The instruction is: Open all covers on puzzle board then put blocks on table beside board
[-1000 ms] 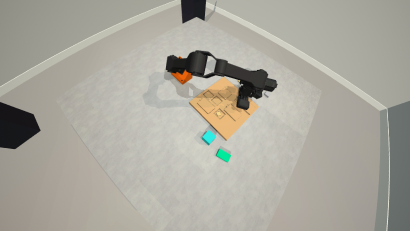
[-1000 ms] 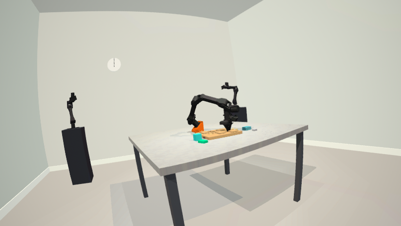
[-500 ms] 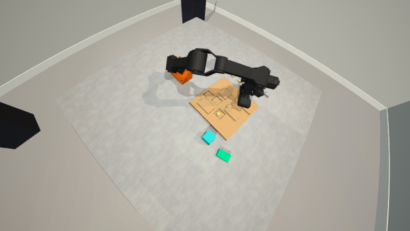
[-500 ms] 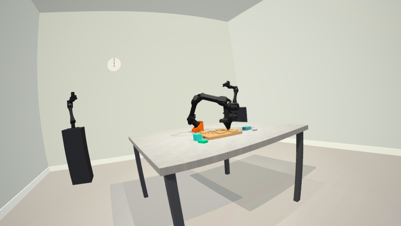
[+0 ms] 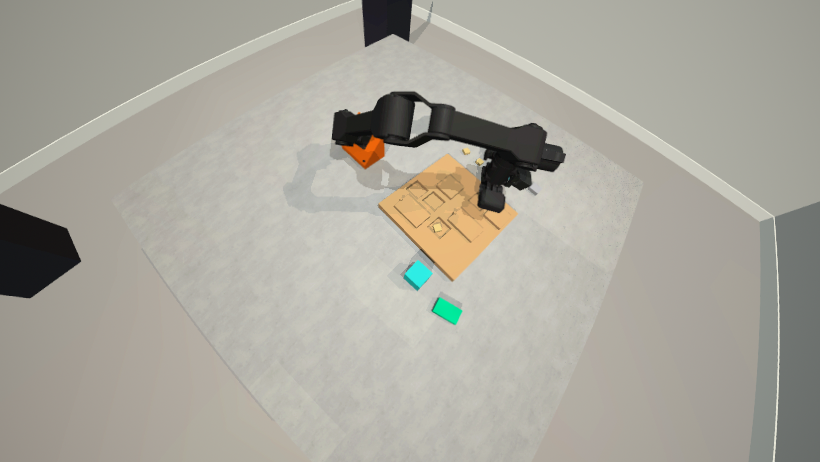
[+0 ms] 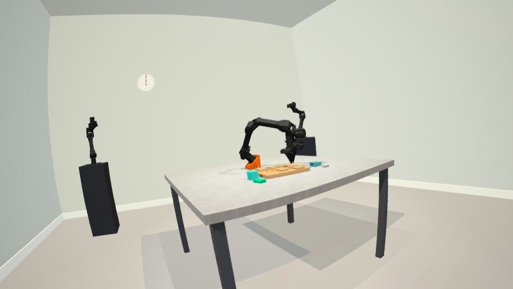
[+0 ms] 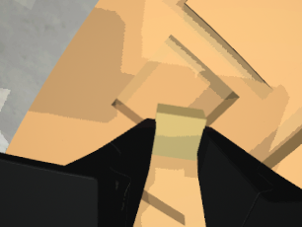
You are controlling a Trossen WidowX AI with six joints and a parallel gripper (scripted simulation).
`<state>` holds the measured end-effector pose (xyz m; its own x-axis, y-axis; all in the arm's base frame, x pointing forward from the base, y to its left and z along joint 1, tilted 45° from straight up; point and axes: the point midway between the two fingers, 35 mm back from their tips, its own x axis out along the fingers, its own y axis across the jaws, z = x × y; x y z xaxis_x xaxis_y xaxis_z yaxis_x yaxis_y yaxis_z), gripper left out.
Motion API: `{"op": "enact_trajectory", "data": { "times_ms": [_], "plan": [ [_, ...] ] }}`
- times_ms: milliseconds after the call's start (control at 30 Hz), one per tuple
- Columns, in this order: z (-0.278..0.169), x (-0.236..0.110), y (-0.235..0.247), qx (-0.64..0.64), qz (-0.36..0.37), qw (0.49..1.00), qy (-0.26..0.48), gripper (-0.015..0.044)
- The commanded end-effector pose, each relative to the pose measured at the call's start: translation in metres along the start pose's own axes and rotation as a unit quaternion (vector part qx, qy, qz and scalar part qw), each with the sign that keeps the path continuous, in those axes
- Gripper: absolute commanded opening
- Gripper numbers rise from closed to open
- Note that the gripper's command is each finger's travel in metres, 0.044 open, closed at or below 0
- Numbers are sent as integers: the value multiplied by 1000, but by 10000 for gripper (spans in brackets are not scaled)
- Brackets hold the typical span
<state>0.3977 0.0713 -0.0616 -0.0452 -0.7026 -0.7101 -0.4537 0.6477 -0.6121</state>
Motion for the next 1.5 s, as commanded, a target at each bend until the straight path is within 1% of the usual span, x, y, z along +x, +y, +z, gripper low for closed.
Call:
{"op": "enact_trajectory", "data": {
  "times_ms": [0, 133, 700, 800, 1467],
  "plan": [
    [1, -8, 2, 1, 0, 1000, -3, 80],
    [1, -13, 2, 1, 1, 1000, -4, 80],
    [0, -56, 2, 1, 1, 1000, -4, 80],
    [0, -58, 1, 1, 1, 1000, -4, 80],
    [-36, -67, -66, -2, 7, 1000, -7, 80]
  ]
}}
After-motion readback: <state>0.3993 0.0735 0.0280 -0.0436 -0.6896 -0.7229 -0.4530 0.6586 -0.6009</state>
